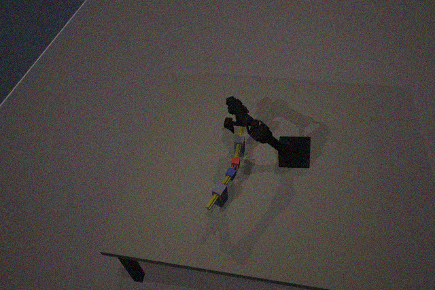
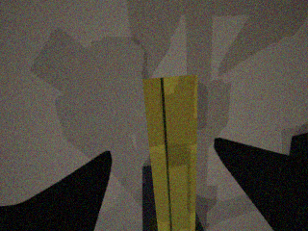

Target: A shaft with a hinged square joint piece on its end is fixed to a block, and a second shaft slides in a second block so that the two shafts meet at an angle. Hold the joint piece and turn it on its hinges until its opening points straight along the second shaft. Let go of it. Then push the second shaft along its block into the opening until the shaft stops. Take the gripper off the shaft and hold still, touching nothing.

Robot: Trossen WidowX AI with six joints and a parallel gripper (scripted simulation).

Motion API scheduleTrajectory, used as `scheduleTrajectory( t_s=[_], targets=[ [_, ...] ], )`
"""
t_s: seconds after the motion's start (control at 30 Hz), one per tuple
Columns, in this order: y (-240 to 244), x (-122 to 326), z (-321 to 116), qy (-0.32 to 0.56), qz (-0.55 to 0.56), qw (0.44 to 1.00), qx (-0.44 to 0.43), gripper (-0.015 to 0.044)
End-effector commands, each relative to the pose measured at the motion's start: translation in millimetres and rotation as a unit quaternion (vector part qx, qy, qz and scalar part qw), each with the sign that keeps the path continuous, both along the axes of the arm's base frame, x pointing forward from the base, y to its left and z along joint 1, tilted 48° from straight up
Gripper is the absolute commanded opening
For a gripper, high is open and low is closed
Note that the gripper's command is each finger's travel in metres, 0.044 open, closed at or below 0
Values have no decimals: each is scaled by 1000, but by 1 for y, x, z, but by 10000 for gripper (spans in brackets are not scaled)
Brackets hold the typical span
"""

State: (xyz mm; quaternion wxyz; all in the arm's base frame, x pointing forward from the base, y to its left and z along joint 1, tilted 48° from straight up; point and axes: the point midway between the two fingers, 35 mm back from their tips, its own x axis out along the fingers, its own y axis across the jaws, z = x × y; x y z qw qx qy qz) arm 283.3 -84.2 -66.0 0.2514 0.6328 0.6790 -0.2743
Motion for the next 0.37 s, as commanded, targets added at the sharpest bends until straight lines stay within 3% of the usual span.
scheduleTrajectory(
  t_s=[0.0, 0.33],
  targets=[
    [0, 0, 0, -1, 1, 1000, 0, 440],
    [-21, 2, 20, 0, -1, 1000, 2, 440]
  ],
)
